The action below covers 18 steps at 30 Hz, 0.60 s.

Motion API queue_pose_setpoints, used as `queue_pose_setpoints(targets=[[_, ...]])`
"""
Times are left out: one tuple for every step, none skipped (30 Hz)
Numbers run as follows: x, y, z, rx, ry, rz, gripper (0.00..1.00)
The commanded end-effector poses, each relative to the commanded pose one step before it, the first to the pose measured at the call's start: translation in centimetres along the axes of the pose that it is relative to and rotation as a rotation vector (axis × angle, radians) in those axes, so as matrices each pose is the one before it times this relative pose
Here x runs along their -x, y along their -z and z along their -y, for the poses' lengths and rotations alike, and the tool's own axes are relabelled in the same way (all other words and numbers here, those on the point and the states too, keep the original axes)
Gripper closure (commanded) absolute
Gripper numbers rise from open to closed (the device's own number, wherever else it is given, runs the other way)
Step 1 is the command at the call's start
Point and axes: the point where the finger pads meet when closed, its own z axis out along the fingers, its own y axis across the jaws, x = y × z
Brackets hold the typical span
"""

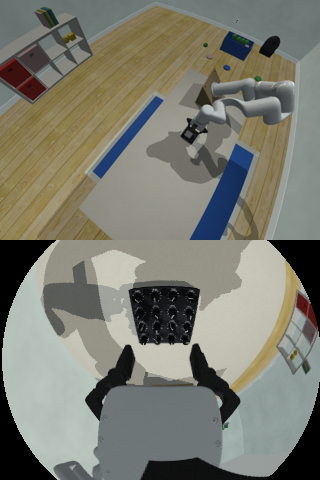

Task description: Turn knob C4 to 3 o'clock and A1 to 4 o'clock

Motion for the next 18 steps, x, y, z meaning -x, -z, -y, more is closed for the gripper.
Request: queue_pose_setpoints(targets=[[0.346, 0.105, -0.007, 0.00103, 0.00095, -0.00299, 0.00], [0.000, 0.000, 0.000, 0.00000, 0.00000, 0.00000, 0.00], [0.000, 0.000, 0.000, 0.00000, 0.00000, 0.00000, 0.00], [0.147, -0.001, 0.001, 0.00000, 0.00000, 0.00001, 0.00], [0.160, -0.002, 0.001, 0.00000, 0.00000, 0.00001, 0.00], [0.173, -0.002, 0.001, 0.00000, 0.00000, 0.00001, 0.00], [0.184, -0.002, 0.001, 0.00000, 0.00000, 0.00001, 0.00], [0.194, -0.002, 0.001, 0.00000, 0.00000, 0.00001, 0.00], [0.203, -0.002, 0.001, 0.00000, 0.00000, 0.00001, 0.00], [0.210, -0.002, 0.001, 0.00000, 0.00000, 0.00001, 0.00], [0.216, -0.002, 0.001, 0.00000, 0.00000, 0.00001, 0.00], [0.220, -0.002, 0.001, 0.00000, 0.00000, 0.00001, 0.00], [0.222, -0.002, 0.001, 0.00000, 0.00000, 0.00001, 0.00], [0.223, -0.002, 0.001, 0.00000, 0.00000, 0.00001, 0.00], [0.222, -0.002, 0.001, 0.00000, 0.00000, 0.00001, 0.00], [0.219, -0.002, 0.001, 0.00000, 0.00000, 0.00001, 0.00], [0.214, -0.002, 0.001, 0.00000, 0.00000, 0.00001, 0.00], [0.208, -0.002, 0.001, 0.00000, 0.00000, 0.00001, 0.00]])
